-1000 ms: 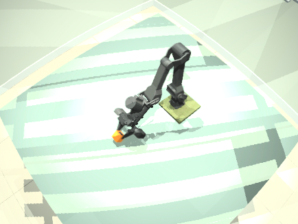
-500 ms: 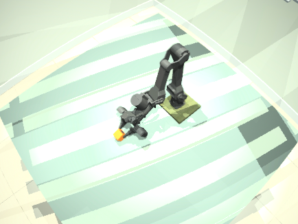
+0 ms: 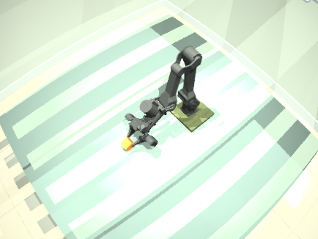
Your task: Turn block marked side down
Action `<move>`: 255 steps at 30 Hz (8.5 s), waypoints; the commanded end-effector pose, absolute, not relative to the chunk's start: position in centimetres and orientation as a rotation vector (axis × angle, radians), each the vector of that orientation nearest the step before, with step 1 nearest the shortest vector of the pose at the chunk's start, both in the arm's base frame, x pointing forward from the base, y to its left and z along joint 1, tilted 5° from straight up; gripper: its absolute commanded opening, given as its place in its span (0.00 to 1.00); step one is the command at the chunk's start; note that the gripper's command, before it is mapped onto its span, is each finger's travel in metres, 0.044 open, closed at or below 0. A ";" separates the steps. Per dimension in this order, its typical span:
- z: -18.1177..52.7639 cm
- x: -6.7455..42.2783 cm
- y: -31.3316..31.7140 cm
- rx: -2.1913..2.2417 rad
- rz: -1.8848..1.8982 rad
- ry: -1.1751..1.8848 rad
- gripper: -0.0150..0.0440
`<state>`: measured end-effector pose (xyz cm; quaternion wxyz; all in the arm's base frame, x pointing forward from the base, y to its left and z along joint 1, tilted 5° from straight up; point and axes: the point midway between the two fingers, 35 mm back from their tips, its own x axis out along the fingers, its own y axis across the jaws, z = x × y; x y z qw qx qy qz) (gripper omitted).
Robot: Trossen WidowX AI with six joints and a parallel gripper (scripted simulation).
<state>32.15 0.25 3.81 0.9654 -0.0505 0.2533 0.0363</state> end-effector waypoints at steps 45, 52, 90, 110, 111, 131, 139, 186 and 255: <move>3.9 32.2 0.3 -0.105 0.077 0.509 1.00; 5.0 33.6 0.5 -0.103 0.068 0.722 1.00; 12.5 33.2 1.0 -0.132 0.028 1.416 1.00; 8.9 34.0 0.9 -0.141 0.015 1.569 1.00; 8.4 34.1 0.9 -0.141 0.015 1.569 1.00; 5.5 34.1 0.6 -0.142 0.015 1.569 1.00; 4.6 34.1 0.6 -0.142 0.015 1.569 0.96; 7.1 34.2 0.8 -0.133 0.027 1.421 0.25; 4.0 33.4 0.5 -0.105 0.077 0.509 0.25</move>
